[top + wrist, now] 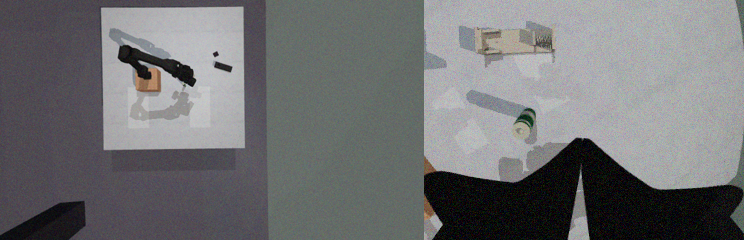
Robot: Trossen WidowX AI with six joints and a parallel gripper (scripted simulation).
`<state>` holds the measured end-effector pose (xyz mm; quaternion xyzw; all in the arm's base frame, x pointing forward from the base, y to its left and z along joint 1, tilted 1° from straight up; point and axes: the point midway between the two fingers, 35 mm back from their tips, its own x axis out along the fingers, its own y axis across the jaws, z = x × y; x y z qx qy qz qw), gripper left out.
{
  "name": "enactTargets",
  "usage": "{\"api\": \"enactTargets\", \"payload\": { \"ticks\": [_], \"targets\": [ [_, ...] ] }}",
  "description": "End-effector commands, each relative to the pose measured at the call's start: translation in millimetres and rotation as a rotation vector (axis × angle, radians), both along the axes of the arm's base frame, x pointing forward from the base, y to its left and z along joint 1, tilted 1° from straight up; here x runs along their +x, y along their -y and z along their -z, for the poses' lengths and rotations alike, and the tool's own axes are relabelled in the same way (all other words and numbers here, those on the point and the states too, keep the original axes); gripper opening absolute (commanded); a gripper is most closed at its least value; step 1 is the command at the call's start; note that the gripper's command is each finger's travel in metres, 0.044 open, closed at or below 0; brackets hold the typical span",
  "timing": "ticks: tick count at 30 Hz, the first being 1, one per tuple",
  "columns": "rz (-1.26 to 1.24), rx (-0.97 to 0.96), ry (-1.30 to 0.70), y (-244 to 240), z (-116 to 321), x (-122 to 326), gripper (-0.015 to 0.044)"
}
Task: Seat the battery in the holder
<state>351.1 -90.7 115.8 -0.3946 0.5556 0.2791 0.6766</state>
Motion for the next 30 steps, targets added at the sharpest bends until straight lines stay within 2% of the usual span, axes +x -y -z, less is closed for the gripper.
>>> {"api": "enactTargets", "payload": {
  "ticks": [1, 9, 18, 30],
  "targets": [
    [-0.127, 0.025, -0.186, 9.4, 21.0, -12.9, 0.0000],
    [-0.127, 0.025, -0.186, 9.5, 22.7, -12.6, 0.0000],
    [-0.127, 0.025, -0.187, 10.9, 99.6, -9.3, 0.0000],
    [-0.127, 0.025, -0.187, 6.8, 101.2, -17.1, 0.0000]
  ]
}}
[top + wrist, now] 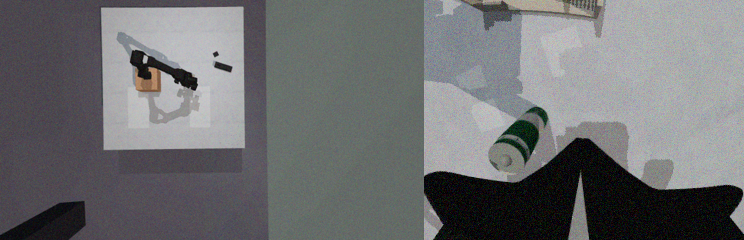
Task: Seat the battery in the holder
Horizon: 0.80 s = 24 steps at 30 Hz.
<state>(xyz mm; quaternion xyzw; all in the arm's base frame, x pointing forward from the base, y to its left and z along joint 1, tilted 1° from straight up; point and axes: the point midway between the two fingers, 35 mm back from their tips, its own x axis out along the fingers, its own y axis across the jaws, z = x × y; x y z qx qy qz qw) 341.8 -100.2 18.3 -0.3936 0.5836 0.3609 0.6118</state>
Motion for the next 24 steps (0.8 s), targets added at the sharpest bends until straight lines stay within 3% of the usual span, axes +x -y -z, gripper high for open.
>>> {"api": "enactTargets", "payload": {
  "ticks": [1, 24],
  "targets": [
    [-0.003, -0.001, -0.012, -3.4, 3.8, -9.2, 0.0000],
    [-0.003, 0.001, -0.015, -19.6, 5.9, -42.7, 0.0000]
  ]
}}
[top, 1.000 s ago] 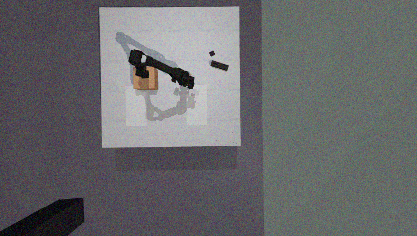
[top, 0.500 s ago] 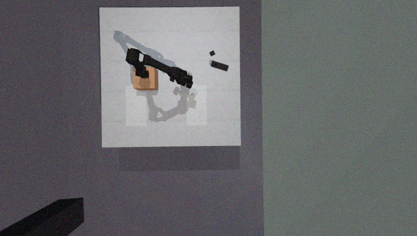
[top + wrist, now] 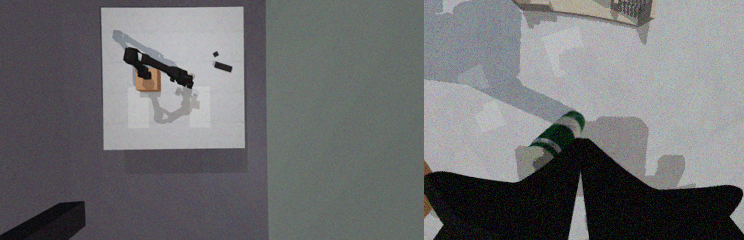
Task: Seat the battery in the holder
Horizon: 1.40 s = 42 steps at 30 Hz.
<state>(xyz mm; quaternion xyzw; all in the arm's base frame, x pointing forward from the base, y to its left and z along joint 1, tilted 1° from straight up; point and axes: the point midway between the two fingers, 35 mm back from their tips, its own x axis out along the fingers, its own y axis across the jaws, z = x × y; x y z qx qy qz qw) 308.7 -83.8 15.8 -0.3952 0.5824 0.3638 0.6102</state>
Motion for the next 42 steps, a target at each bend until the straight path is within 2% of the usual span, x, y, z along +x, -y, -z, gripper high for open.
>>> {"api": "enactTargets", "payload": {
  "ticks": [1, 19, 29, 42],
  "targets": [
    [0.005, 0.000, -0.014, -3.8, 3.6, -11.2, 0.0000],
    [0.005, 0.001, -0.016, -10.9, 5.7, -27.2, 0.0000],
    [0.004, 0.001, -0.015, -11.9, -73.0, -29.7, 0.0000],
    [0.000, 0.005, -0.017, -12.5, -71.0, -30.2, 0.0000]
  ]
}}
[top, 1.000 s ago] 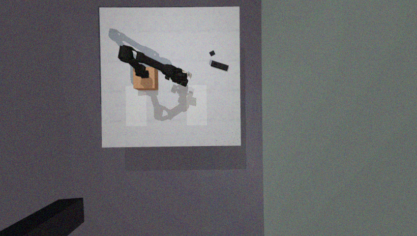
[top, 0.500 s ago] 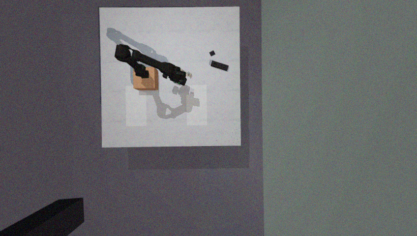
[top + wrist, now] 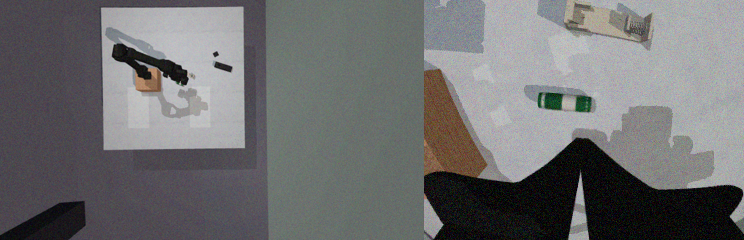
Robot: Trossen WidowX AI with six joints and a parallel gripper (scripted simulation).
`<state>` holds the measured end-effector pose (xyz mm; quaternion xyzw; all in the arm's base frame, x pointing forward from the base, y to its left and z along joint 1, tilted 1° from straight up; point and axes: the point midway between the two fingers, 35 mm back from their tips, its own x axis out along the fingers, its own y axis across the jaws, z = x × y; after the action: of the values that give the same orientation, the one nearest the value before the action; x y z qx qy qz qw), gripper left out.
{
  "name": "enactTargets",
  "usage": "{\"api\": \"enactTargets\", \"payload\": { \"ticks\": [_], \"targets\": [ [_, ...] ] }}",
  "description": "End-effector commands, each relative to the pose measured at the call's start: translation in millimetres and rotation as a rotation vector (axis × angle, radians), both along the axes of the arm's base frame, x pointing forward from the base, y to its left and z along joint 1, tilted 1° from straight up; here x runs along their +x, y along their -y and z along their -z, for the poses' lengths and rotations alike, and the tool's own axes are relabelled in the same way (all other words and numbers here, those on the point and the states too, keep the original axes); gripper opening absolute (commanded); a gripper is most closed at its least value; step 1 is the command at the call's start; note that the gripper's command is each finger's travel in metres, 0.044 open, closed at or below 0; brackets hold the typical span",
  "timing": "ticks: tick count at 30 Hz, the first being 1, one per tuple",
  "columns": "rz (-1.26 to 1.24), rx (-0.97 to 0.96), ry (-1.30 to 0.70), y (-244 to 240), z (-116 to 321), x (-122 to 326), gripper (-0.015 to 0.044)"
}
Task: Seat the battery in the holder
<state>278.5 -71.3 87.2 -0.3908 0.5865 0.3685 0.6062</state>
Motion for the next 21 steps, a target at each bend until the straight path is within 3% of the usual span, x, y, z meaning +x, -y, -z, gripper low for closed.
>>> {"api": "enactTargets", "payload": {
  "ticks": [1, 4, 10, 18, 21],
  "targets": [
    [0.000, 0.000, 0.000, 0.0, 0.5, 0.0, 0.0000],
    [-0.144, -0.006, -0.002, -0.5, 6.7, -0.8, 0.0079],
    [-0.736, -0.031, -0.010, -3.1, 33.4, -5.8, 0.0231],
    [-1.506, -0.062, -0.021, -7.4, 66.5, -16.5, 0.0231],
    [-1.570, -0.065, -0.022, -7.8, 69.1, -17.6, 0.0231]
  ]
}}
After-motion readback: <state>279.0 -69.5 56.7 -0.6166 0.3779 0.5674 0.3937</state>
